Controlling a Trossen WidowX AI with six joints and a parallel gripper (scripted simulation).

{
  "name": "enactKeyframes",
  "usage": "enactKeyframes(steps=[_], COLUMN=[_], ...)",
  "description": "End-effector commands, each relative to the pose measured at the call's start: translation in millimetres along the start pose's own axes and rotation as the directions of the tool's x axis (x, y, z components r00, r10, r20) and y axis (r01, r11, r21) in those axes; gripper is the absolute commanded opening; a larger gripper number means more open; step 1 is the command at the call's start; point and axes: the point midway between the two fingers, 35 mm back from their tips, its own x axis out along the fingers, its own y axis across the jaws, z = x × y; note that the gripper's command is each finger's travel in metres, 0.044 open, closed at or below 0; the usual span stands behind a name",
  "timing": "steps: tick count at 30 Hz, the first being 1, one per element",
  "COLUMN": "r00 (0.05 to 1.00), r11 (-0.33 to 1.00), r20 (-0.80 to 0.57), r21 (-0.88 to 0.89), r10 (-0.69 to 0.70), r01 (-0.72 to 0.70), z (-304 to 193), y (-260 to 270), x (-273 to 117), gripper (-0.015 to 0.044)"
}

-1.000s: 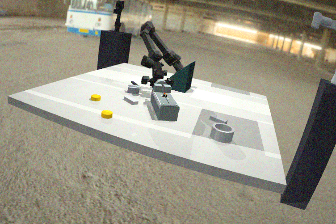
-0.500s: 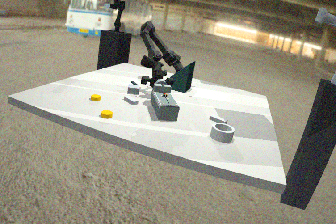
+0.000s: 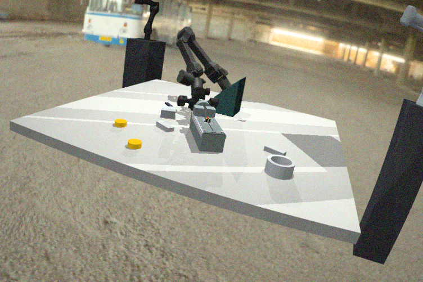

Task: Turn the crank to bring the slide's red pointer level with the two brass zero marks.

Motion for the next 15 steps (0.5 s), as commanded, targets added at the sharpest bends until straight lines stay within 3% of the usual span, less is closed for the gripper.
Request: enactKeyframes(steps=[1, 15], r00=[1.0, 1.0], r11=[1.0, 1.0], r20=[-0.001, -0.001], r21=[0.004, 0.004], r10=[-0.027, -0.027], r01=[0.027, 0.027], z=[0.6, 0.9], y=[-9.1, -10.3], x=[-0.9, -1.3], gripper=[0.0, 0.0])
